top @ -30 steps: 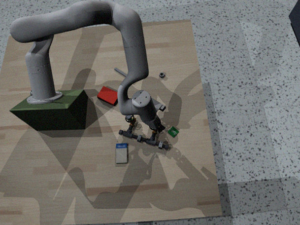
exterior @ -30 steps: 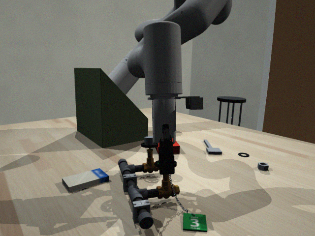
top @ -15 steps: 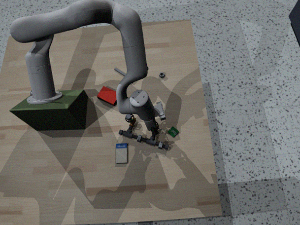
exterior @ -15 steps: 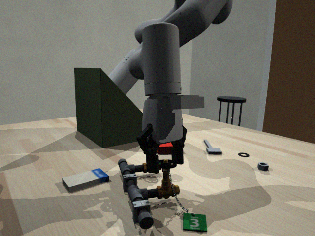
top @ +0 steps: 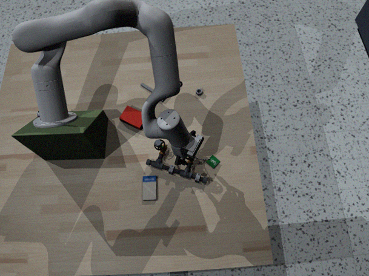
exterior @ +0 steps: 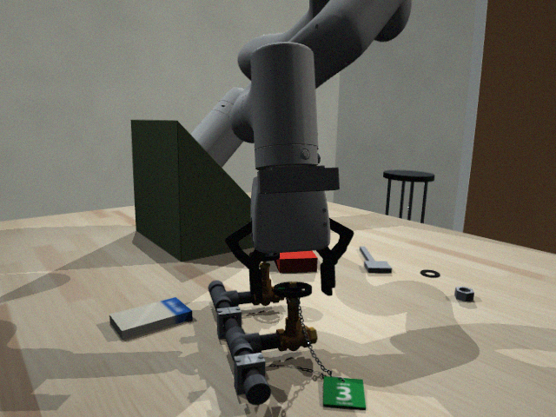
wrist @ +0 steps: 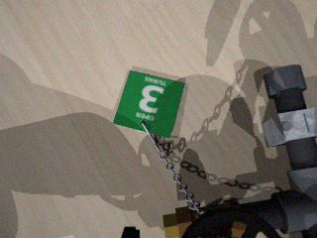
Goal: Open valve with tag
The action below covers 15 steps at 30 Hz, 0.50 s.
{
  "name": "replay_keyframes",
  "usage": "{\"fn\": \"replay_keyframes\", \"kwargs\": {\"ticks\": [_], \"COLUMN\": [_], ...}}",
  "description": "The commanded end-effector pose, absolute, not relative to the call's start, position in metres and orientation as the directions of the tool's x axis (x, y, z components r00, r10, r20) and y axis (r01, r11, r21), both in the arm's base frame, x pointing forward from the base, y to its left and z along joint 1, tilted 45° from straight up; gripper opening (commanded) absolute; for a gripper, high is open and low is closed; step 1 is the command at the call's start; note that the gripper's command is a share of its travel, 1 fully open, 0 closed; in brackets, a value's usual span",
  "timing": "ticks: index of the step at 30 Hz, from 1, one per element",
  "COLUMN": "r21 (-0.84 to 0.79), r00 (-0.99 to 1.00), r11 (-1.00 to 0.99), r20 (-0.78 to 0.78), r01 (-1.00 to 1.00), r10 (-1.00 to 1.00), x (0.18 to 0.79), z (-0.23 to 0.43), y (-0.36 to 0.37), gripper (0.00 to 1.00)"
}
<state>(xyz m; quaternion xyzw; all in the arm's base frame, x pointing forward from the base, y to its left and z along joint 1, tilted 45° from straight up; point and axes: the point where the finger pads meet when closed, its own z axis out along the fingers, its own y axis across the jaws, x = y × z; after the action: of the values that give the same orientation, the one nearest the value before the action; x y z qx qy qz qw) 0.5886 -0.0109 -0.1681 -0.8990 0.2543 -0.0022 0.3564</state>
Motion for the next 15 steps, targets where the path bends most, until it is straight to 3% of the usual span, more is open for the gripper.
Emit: {"fn": "replay_keyframes", "kwargs": {"ticks": [1,6,7,15], "r21": [-0.552,-0.489,-0.415,-0.198], "r00": [0.718,0.605,0.485,0.183], "r11": [-0.483,-0.387,-0.29,-0.069], "r20": [-0.365,-0.445,-0.516,-0.643], "r01": [-0.68,-0.782,-0.863,-0.978], "r10": [-0.593,-0.66,-0.706,-0.744], "x": [0.5894,0.5894,0.5894,0.5894], "z": [-0.1676,-0.1676,-0.1676,-0.1676], "y": [-0.0116,-0.0116,-0.0116,-0.0116], "gripper": [1.0,1.0,1.0,1.0]}}
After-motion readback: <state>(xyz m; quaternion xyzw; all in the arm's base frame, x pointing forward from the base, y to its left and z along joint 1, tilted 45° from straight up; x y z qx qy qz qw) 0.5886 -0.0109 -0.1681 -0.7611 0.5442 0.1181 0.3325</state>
